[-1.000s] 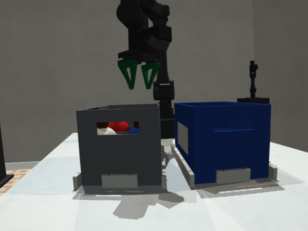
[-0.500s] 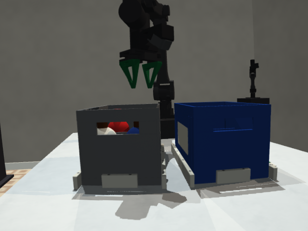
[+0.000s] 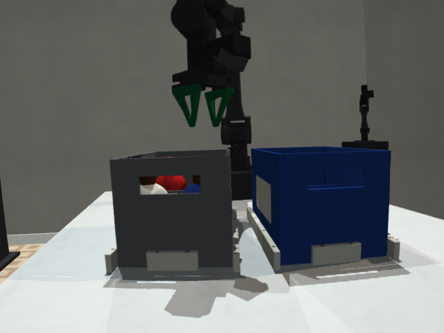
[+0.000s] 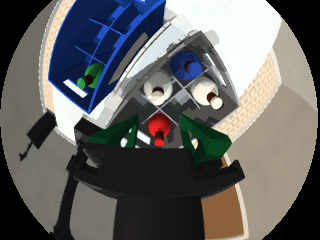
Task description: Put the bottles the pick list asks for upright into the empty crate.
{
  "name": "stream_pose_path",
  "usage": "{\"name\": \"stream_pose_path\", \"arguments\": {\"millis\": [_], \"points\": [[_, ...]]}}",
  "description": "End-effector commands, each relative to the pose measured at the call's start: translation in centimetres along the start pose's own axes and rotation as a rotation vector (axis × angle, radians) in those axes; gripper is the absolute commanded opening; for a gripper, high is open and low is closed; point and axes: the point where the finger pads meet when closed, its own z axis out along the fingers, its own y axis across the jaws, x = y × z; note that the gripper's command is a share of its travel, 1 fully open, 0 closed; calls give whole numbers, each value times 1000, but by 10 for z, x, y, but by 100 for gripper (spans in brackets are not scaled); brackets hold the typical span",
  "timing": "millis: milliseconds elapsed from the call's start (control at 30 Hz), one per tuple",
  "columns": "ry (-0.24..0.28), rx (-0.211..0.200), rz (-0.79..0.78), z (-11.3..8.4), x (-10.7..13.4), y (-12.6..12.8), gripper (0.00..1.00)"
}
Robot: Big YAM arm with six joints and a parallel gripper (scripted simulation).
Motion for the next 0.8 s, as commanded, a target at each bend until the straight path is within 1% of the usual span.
{"name": "stream_pose_path", "arguments": {"millis": [0, 33, 100, 133, 200, 233, 267, 300, 333, 400, 467, 500, 533, 600, 633, 733, 767], "points": [[-45, 60, -5, -22, -11, -23, 61], [-45, 60, -5, -22, -11, -23, 61], [-10, 13, -5, 4, -2, -11, 61], [-3, 3, -5, 10, 1, -7, 61], [-5, 6, -5, 12, 0, -9, 61], [-19, 25, -5, 4, -5, -15, 61], [-18, 23, -5, 6, -4, -15, 61], [-8, 10, -5, 13, 0, -8, 61], [-12, 16, -5, 10, 1, -7, 61], [-28, 37, -5, 5, -7, -17, 61], [-8, 10, -5, 19, 1, -7, 61], [-4, 5, -5, 24, 1, -7, 61], [-11, 13, -5, 22, -2, -11, 61], [-11, 13, -5, 22, -2, -11, 61], [-44, 59, -5, -1, -9, -20, 61], [-8, 10, -5, 28, 1, -7, 61], [-3, 3, -5, 33, 1, -7, 61]]}}
